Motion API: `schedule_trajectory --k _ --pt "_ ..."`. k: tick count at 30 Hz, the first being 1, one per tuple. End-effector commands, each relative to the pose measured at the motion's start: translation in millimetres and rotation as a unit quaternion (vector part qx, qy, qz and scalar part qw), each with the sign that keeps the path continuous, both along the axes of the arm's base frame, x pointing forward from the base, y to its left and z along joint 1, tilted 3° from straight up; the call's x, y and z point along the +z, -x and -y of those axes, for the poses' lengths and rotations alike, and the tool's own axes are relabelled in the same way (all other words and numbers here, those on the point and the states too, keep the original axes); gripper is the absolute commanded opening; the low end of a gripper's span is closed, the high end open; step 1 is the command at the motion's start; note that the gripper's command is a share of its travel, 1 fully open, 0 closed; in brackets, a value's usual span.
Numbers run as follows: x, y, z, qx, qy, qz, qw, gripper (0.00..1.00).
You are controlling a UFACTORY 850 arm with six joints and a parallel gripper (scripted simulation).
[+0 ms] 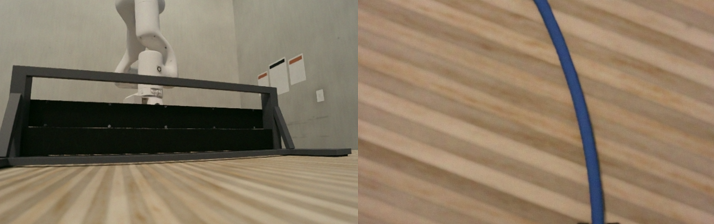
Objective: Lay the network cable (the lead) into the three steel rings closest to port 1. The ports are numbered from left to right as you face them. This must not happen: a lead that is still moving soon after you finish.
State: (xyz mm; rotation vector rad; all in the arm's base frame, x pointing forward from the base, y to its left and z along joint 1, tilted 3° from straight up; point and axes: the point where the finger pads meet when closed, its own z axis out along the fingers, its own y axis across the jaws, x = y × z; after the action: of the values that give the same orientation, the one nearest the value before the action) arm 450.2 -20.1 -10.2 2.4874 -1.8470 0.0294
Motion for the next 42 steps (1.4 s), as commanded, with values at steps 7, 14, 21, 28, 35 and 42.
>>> schedule_trajectory --k 7,14,21,28,35,42 --pt "7.2 -1 0 0.0 0.0 0.001 1.0 0.0" --pt "12.5 -1 -1 0.0 0.0 0.001 1.0 0.0" --pt "21.4 -1 -1 0.0 0.0 0.001 1.0 0.0" --pt "29.9 -1 -1 0.0 0.0 0.001 1.0 0.0" --pt "34.4 -1 -2 0.0 0.0 0.001 1.0 0.0" --pt "37.1 -1 -2 0.0 0.0 0.001 1.0 0.0"
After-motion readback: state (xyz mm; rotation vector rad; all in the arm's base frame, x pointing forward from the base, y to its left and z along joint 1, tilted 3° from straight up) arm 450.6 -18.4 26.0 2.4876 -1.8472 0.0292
